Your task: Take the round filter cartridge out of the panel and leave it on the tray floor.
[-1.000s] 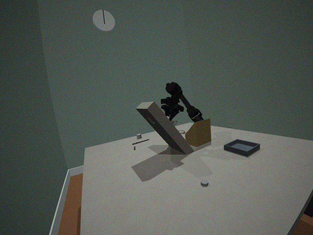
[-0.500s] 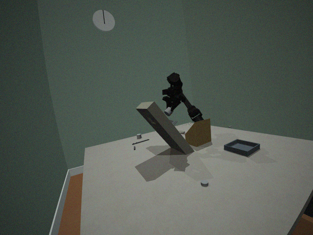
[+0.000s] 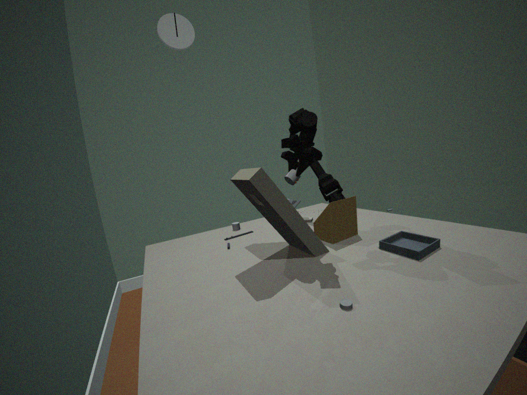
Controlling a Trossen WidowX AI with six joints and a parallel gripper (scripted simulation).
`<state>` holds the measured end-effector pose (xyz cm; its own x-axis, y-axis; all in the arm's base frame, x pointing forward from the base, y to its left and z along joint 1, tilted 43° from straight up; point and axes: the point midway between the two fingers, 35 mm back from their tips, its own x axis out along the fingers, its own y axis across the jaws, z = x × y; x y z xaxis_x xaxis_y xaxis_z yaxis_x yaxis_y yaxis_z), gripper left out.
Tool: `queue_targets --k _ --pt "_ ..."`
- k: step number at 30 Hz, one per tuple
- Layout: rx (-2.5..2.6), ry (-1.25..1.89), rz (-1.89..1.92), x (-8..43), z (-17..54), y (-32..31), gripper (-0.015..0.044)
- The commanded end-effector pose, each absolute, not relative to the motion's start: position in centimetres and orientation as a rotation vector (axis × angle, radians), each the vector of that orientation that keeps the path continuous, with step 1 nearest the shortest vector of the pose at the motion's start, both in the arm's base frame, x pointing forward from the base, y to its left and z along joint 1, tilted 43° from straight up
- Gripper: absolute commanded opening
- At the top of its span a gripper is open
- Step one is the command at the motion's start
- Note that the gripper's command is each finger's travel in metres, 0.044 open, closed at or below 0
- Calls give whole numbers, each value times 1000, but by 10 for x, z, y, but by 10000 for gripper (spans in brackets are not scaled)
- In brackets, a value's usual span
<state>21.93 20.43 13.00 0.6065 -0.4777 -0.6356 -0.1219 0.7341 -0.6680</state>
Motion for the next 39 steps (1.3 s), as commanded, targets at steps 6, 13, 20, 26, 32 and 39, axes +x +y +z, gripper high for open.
queue_targets --k 6,13,20,26,32,39 --pt "-728 909 -223 216 93 237 0" --pt "-798 964 -142 203 77 243 0" --pt "-968 1085 128 161 32 268 0" --pt "-1112 1154 389 121 -3 285 0" --pt "-1252 1187 675 78 -34 297 0" --pt "-1307 1190 798 60 -46 301 0"
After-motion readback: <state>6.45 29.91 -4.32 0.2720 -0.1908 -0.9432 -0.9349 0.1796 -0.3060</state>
